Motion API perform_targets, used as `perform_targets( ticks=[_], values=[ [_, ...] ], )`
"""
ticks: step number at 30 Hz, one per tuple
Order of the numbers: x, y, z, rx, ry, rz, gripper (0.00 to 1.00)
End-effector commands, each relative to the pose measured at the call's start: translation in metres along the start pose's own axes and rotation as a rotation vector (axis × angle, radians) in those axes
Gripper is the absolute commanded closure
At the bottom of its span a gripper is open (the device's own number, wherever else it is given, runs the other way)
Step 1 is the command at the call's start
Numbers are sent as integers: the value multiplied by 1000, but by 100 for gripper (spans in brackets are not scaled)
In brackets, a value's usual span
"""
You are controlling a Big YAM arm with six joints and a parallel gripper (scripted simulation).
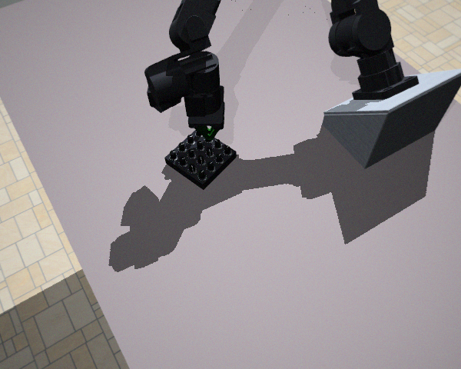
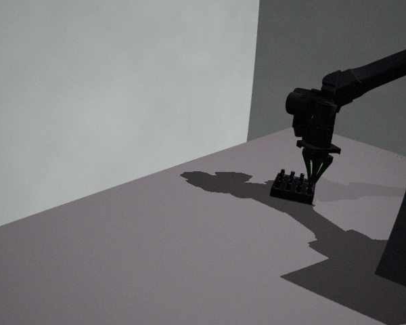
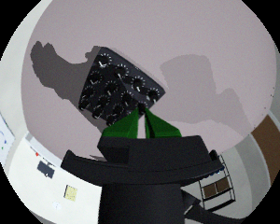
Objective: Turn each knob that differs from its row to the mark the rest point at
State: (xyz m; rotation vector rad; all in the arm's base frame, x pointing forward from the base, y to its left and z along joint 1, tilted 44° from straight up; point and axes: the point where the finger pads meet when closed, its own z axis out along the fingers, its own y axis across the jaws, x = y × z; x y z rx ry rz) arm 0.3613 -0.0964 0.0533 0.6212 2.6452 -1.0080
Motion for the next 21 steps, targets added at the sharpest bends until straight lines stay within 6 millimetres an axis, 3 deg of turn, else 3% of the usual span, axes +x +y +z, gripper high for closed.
perform_targets(
  ticks=[1,21],
  values=[
    [-10,1,-1,8,-20,156,92],
    [-9,0,0,9,-18,524,92]
  ],
)
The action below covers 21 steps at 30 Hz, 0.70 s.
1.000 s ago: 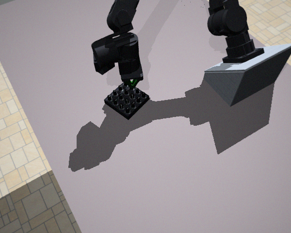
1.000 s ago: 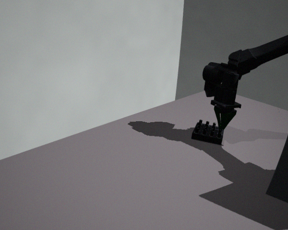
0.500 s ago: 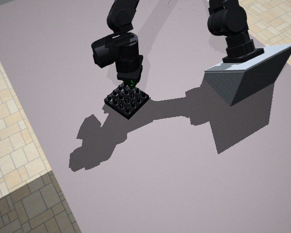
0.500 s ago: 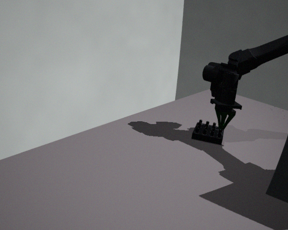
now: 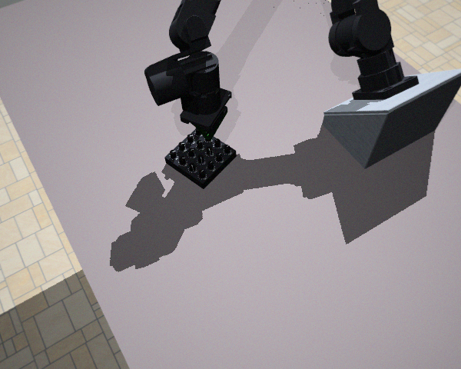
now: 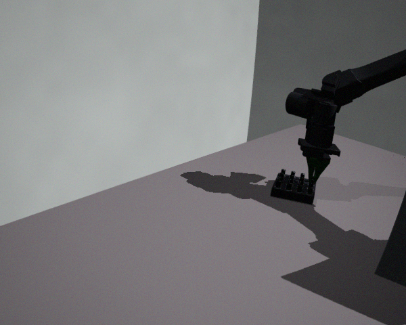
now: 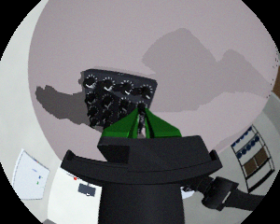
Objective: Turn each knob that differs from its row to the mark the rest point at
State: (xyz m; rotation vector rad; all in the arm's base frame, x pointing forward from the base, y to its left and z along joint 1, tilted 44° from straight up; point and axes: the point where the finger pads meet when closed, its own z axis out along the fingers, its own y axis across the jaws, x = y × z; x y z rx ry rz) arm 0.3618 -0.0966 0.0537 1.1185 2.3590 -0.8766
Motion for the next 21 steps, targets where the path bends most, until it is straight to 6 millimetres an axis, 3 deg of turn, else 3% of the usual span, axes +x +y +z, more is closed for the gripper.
perform_targets(
  ticks=[1,21],
  values=[
    [-7,4,0,5,-17,113,92],
    [-7,4,0,5,-18,235,92]
  ],
)
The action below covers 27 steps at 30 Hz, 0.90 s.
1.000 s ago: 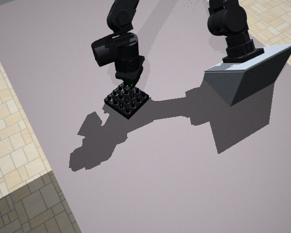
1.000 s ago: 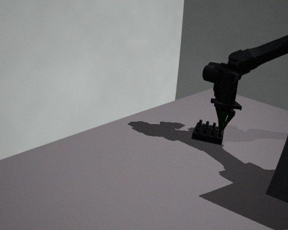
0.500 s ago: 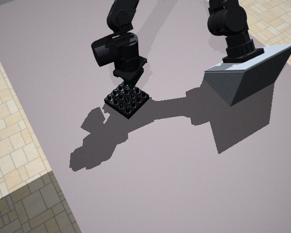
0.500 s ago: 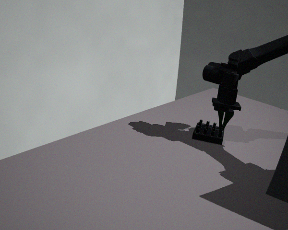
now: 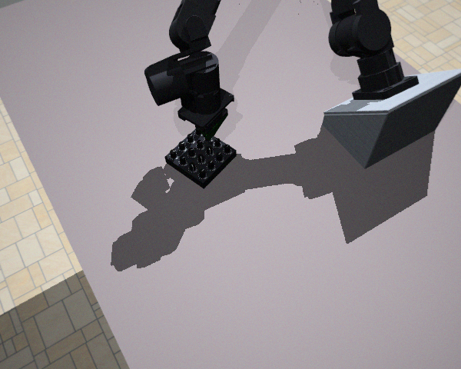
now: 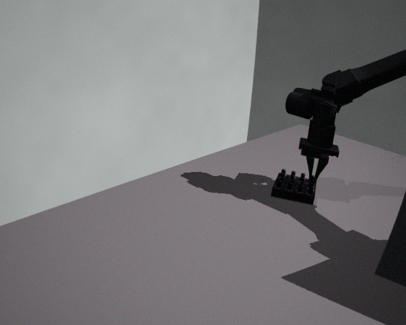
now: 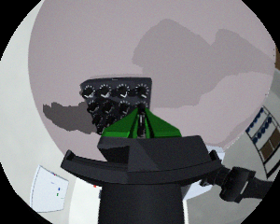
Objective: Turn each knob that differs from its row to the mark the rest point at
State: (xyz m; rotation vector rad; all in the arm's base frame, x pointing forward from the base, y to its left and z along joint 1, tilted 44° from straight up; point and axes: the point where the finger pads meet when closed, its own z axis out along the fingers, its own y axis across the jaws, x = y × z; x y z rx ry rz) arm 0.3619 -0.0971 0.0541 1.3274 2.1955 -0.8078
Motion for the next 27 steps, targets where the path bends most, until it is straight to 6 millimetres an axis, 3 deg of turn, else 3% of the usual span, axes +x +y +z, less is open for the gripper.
perform_targets(
  ticks=[1,17,18,27],
  values=[
    [-6,5,0,2,-15,34,92],
    [-6,5,0,2,-16,34,92],
    [-6,5,0,2,-16,34,82],
    [-5,6,-1,-1,-14,29,82]
  ],
)
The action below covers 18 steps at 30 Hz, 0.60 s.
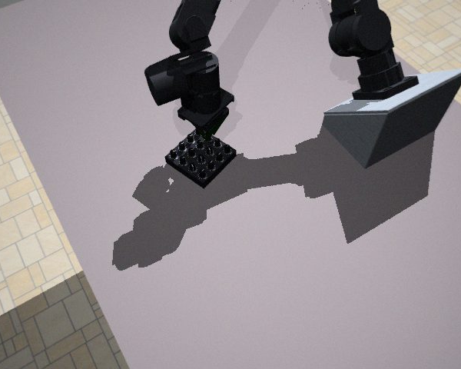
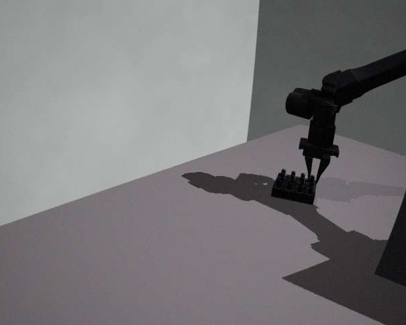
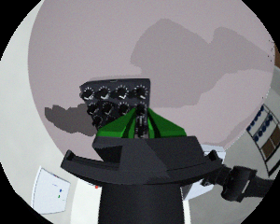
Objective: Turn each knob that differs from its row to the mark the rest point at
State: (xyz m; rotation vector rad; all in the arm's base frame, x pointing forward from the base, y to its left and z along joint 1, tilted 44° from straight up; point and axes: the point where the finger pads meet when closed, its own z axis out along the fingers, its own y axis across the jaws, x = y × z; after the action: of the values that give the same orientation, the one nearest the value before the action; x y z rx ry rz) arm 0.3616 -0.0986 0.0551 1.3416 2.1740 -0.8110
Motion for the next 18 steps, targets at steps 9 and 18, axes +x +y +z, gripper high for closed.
perform_targets(
  ticks=[9,18],
  values=[
    [-3,7,-1,-6,-6,11,82],
    [-11,16,-19,-37,-18,20,82]
  ],
)
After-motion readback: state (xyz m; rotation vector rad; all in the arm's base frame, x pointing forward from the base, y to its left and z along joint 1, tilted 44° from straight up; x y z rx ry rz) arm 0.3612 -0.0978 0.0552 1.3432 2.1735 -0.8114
